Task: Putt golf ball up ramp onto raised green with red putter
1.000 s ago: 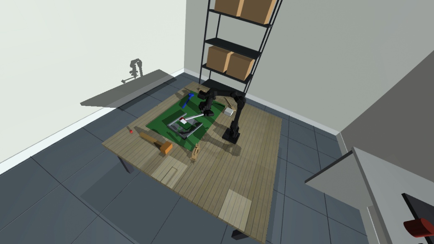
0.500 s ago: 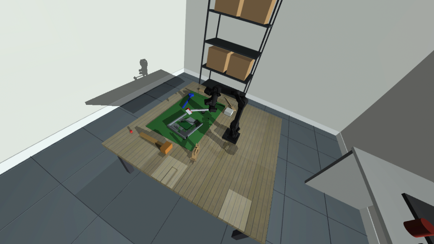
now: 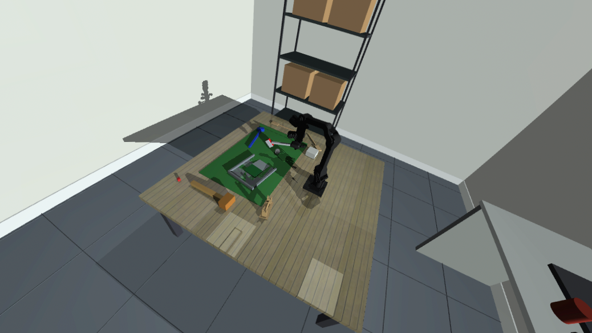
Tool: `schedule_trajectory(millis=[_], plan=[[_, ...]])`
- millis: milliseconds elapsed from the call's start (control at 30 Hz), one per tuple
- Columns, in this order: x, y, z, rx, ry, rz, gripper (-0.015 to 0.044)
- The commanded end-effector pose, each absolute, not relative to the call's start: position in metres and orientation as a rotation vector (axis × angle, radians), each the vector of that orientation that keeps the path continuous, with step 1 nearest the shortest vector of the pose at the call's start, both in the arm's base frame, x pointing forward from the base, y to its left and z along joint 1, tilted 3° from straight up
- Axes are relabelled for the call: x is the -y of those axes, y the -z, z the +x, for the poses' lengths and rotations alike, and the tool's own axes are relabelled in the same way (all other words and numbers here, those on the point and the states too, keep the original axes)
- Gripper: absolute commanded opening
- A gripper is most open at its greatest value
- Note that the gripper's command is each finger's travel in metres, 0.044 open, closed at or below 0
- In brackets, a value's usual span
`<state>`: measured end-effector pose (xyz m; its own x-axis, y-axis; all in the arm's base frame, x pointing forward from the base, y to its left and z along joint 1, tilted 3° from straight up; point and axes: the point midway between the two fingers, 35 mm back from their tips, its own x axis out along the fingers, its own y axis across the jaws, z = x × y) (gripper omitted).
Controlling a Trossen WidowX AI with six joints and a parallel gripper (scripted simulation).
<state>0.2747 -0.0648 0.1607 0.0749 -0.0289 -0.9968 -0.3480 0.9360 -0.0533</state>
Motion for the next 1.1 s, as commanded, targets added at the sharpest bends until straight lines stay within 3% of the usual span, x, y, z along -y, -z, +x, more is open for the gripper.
schedule_trajectory(millis=[0, 300, 1067], plan=[[0.084, -0.163, 0.265, -1.501, -0.154, -0.239, 0.0000], [0.121, -0.166, 0.242, -1.527, 0.023, -0.091, 0.0000], [0.125, -0.123, 0.244, -1.528, 0.027, -0.088, 0.0000]])
